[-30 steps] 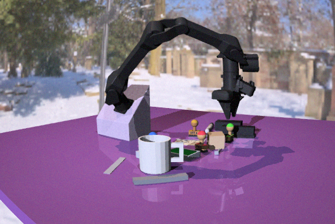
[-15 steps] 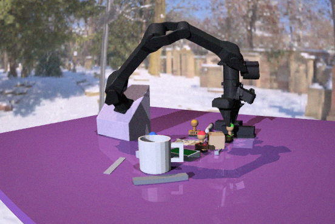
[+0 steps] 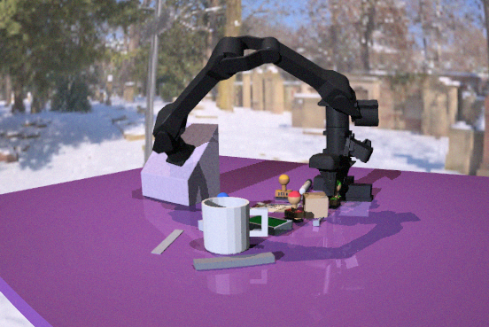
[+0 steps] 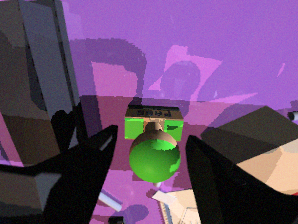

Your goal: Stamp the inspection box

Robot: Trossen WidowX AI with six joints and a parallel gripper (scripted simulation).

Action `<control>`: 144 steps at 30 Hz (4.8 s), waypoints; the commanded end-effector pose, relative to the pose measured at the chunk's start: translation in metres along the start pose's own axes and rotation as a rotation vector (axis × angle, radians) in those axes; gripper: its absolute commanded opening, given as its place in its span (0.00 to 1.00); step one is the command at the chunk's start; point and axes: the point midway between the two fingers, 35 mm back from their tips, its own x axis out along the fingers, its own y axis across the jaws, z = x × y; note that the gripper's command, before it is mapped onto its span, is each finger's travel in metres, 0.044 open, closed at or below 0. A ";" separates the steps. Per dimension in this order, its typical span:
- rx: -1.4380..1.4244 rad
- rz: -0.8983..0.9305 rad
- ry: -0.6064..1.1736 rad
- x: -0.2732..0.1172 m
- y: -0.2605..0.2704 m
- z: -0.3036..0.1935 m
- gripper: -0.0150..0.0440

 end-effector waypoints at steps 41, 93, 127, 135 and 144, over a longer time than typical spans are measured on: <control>0.000 -0.002 0.003 0.006 -0.001 -0.001 0.25; -0.001 -0.005 0.003 -0.019 0.000 0.000 0.25; -0.001 -0.008 0.003 -0.036 0.000 0.000 0.25; -0.001 -0.009 0.003 -0.040 0.000 -0.001 0.25; -0.001 -0.009 0.003 -0.044 0.000 -0.001 0.25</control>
